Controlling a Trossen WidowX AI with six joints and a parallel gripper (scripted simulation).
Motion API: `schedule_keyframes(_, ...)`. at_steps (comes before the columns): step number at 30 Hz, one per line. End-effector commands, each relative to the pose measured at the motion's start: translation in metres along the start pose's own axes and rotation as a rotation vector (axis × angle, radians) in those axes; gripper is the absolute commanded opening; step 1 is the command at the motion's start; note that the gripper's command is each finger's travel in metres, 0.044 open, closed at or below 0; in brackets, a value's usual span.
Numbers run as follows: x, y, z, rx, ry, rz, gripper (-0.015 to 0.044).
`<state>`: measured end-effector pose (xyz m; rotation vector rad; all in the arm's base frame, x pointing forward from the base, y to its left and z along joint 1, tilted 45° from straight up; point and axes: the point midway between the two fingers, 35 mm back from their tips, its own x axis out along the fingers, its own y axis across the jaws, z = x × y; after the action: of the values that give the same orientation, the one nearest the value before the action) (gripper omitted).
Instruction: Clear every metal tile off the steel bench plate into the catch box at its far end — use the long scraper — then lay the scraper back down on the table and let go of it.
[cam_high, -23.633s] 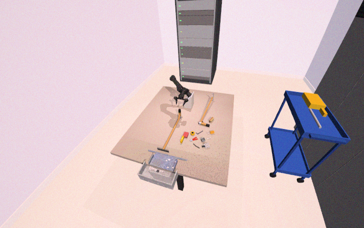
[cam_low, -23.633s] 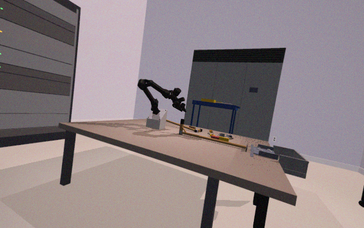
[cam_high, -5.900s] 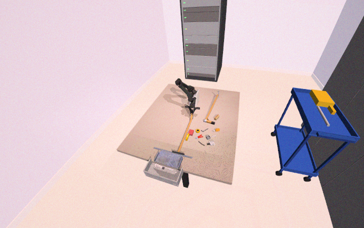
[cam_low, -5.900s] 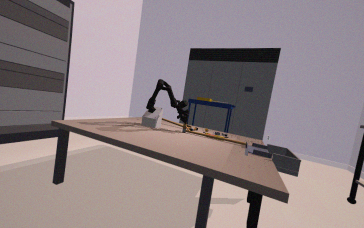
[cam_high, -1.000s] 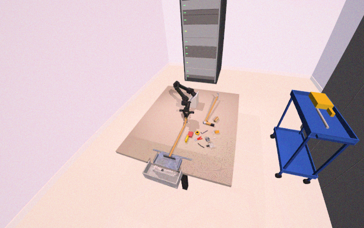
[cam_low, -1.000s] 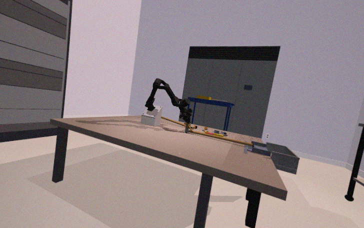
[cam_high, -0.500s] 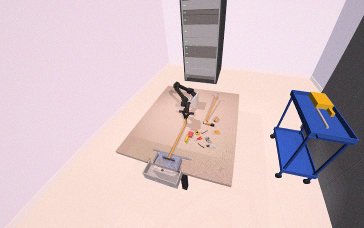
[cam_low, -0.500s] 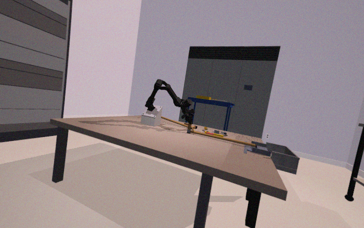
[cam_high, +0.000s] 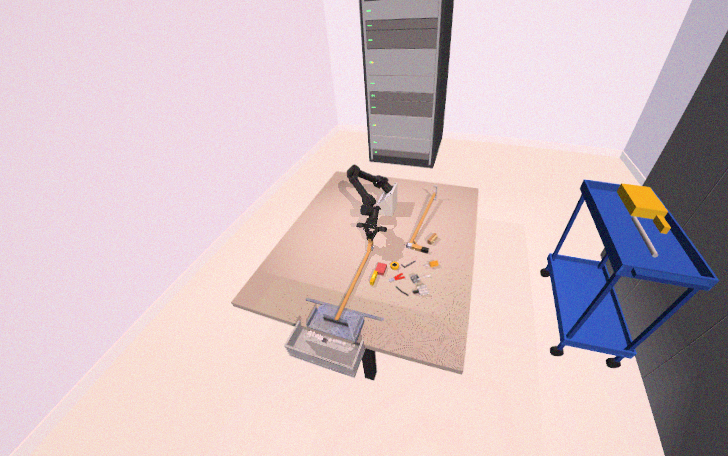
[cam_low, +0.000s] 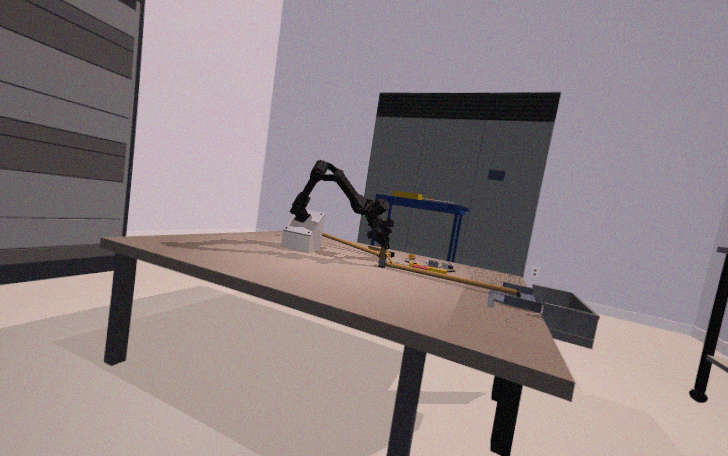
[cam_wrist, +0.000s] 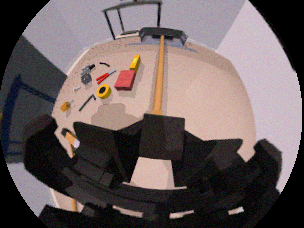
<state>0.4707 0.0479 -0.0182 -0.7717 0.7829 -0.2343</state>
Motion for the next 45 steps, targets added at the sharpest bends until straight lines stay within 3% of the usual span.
schedule_keyframes(1,0.003,-0.001,0.01,0.006,-0.013,0.0,0.0)
schedule_keyframes(45,0.035,0.0,0.048,0.001,-0.004,-0.001,0.0)
